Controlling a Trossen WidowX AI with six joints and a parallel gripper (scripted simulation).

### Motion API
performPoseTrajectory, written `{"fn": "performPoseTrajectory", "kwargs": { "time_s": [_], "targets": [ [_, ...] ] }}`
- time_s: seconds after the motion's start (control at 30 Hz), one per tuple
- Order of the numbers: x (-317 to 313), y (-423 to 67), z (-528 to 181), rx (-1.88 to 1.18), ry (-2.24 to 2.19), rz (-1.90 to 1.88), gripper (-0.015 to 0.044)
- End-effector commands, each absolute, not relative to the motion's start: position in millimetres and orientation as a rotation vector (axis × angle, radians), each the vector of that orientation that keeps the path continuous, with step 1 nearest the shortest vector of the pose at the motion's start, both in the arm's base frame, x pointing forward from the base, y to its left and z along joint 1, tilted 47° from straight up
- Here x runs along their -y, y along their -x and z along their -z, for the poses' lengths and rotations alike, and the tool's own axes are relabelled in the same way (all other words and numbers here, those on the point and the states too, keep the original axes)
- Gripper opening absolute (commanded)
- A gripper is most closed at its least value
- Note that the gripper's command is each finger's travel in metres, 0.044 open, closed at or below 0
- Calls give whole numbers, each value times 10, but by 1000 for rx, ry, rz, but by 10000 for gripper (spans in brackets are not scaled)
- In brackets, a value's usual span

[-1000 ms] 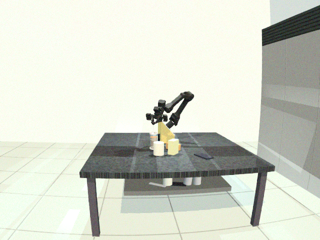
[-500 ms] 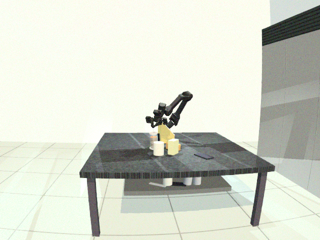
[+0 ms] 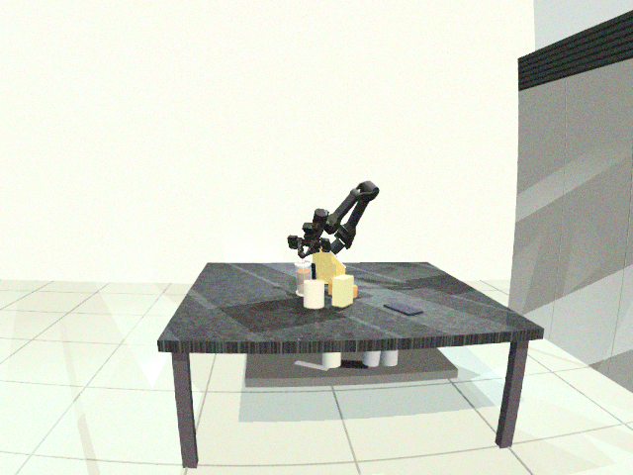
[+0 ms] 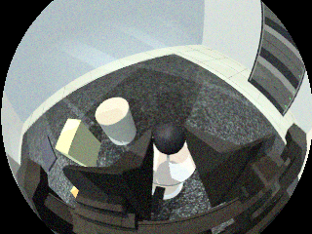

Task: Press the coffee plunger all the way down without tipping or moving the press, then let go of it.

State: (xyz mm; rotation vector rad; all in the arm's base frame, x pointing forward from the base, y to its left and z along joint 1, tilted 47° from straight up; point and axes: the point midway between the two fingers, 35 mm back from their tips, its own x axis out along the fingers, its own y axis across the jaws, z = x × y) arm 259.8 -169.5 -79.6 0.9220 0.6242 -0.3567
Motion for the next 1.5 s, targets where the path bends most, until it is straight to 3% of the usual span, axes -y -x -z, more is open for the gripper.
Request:
{"fn": "performPoseTrajectory", "kwargs": {
  "time_s": [0.0,0.97,1.37,1.47],
  "targets": [
    [1628,-2600,855,-647,-943,349,117],
    [1685,-2620,840,-634,-932,354,117],
    [1685,-2620,840,-634,-932,354,432],
    [1685,-2620,840,-634,-932,354,440]
  ]
}}
